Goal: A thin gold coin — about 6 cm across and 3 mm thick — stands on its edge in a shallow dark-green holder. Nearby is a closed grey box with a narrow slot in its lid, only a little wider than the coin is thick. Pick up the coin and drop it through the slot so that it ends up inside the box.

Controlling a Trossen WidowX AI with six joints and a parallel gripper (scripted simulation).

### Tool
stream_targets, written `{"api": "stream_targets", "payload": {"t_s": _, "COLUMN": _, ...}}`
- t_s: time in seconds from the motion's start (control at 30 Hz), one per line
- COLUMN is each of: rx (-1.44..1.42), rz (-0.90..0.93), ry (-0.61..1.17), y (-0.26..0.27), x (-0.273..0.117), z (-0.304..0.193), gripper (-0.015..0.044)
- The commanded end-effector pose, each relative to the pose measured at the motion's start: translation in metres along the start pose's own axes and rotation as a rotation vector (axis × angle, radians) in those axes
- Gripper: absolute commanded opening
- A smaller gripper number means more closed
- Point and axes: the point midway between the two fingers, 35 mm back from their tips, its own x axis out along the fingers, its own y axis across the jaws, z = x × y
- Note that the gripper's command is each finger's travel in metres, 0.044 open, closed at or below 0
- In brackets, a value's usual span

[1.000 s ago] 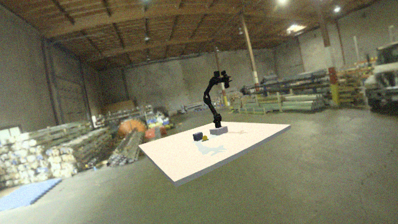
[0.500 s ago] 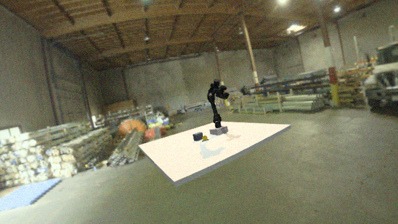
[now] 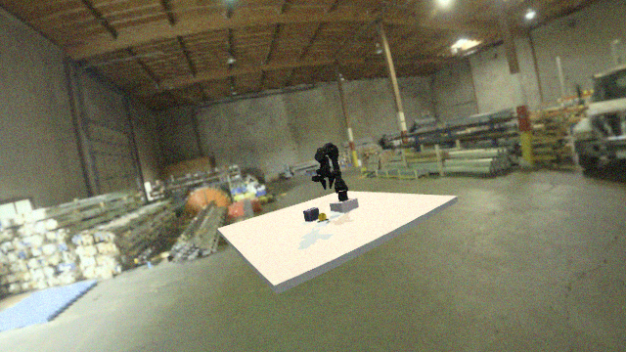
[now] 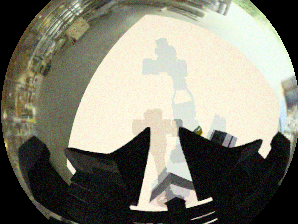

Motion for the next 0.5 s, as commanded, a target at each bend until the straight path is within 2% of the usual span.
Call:
{"api": "stream_targets", "payload": {"t_s": 0.0, "rx": 0.288, "rz": -0.093, "ry": 0.117, "y": -0.043, "x": 0.026, "z": -0.020, "gripper": 0.0161}}
{"api": "stream_targets", "payload": {"t_s": 0.2, "rx": 0.825, "rz": -0.282, "ry": 0.292, "y": -0.112, "x": 0.057, "z": -0.068, "gripper": 0.0161}}
{"api": "stream_targets", "payload": {"t_s": 0.4, "rx": 0.841, "rz": -0.288, "ry": 0.297, "y": -0.115, "x": 0.062, "z": -0.068, "gripper": 0.0161}}
{"api": "stream_targets", "payload": {"t_s": 0.47, "rx": 0.841, "rz": -0.288, "ry": 0.297, "y": -0.117, "x": 0.081, "z": -0.075, "gripper": 0.0161}}
